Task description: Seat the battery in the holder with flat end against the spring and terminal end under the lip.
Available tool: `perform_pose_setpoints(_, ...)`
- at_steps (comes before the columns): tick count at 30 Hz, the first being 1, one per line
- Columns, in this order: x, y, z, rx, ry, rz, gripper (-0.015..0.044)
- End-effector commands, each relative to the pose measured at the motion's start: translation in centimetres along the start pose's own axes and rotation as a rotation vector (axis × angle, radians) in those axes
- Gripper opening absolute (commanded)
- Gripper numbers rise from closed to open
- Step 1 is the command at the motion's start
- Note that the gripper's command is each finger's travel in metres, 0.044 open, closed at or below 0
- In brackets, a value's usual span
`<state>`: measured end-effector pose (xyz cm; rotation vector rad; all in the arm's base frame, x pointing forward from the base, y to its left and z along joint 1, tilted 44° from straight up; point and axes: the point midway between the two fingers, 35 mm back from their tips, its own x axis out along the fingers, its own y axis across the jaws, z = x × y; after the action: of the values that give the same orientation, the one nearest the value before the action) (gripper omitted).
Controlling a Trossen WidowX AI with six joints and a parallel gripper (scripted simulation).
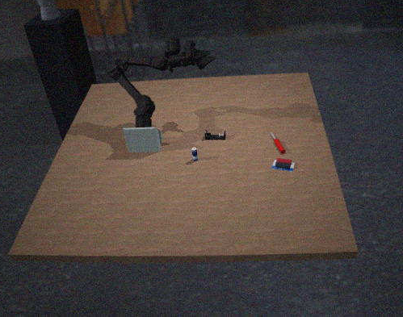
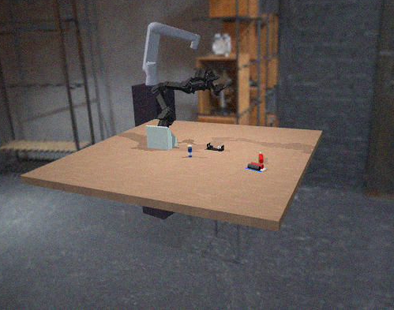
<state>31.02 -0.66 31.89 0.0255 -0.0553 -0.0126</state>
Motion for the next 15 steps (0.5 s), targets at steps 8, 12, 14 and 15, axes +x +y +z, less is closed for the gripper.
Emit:
perform_pose_setpoints(8,3.8,-1.8,-10.6,-0.042,0.502,0.051,0.019)
perform_pose_setpoints(12,3.8,-2.8,-16.9,0.008,0.796,0.105,0.0085)
perform_pose_setpoints(14,3.2,-3.1,-19.8,0.054,0.934,0.135,0.0032)
perform_pose_setpoints(15,2.8,-3.3,-21.1,0.079,1.001,0.151,0.0006)
